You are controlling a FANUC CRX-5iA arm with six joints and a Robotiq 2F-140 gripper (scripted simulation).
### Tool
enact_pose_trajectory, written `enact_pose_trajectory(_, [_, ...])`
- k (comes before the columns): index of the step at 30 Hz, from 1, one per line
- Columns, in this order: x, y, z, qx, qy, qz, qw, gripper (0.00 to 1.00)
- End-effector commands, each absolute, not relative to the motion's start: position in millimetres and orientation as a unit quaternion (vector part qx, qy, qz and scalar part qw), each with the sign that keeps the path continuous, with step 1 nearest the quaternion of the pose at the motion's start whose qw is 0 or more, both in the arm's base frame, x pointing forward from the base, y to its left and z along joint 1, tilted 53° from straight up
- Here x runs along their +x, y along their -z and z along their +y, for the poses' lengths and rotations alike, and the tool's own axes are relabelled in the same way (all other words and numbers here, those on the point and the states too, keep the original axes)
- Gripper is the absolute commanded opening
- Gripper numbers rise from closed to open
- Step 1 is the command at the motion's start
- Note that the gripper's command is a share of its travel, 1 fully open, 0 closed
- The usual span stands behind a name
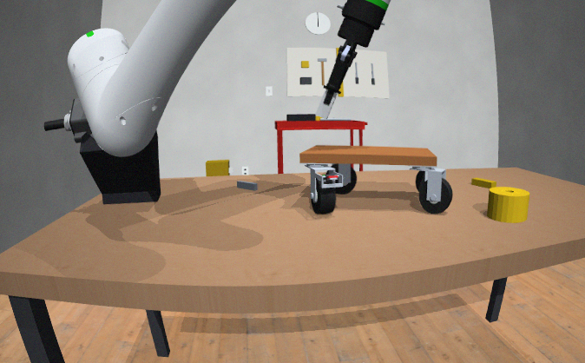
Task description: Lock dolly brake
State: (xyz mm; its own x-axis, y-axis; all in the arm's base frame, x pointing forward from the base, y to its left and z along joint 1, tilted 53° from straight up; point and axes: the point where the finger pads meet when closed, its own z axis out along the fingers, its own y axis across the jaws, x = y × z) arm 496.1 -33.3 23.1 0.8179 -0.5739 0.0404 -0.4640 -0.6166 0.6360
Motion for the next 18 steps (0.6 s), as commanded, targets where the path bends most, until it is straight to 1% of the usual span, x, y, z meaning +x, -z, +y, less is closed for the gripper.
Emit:
enact_pose_trajectory(1, [485, -49, -51, 0.908, 0.053, -0.208, 0.360, 0.00])
enact_pose_trajectory(2, [479, -69, -65, 0.909, 0.043, -0.162, 0.383, 0.00])
enact_pose_trajectory(3, [479, -69, -65, 0.909, 0.043, -0.162, 0.383, 0.00])
enact_pose_trajectory(6, [469, -100, -85, 0.905, 0.027, -0.087, 0.416, 0.00])
enact_pose_trajectory(9, [469, -100, -85, 0.905, 0.027, -0.087, 0.416, 0.00])
enact_pose_trajectory(13, [460, -128, -104, 0.895, 0.012, -0.019, 0.445, 0.00])
enact_pose_trajectory(18, [460, -129, -105, 0.895, 0.011, -0.016, 0.446, 0.00])
